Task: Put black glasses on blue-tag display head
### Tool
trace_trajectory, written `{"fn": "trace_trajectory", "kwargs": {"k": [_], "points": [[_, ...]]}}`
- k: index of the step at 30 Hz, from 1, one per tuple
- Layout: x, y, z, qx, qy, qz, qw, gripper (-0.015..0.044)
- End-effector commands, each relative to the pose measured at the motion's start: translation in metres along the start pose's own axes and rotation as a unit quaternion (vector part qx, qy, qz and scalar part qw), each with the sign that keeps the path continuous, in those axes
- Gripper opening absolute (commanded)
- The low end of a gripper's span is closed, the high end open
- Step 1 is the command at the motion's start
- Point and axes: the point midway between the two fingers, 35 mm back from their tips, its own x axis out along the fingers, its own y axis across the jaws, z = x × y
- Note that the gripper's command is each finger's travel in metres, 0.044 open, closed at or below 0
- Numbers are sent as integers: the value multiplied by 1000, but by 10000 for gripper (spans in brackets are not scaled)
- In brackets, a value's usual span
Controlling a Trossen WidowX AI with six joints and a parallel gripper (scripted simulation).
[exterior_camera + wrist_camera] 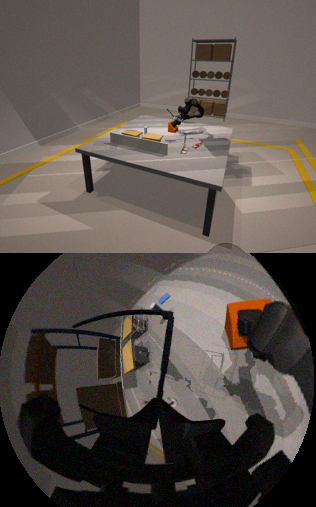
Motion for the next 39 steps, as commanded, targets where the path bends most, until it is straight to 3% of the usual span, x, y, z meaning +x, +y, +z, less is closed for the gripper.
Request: {"fn": "trace_trajectory", "kwargs": {"k": [1, 39], "points": [[0, 0, 0, -2, 0, 0, 1000, 0], [67, 41, 58, -108, -5, -193, 975, 0]]}}
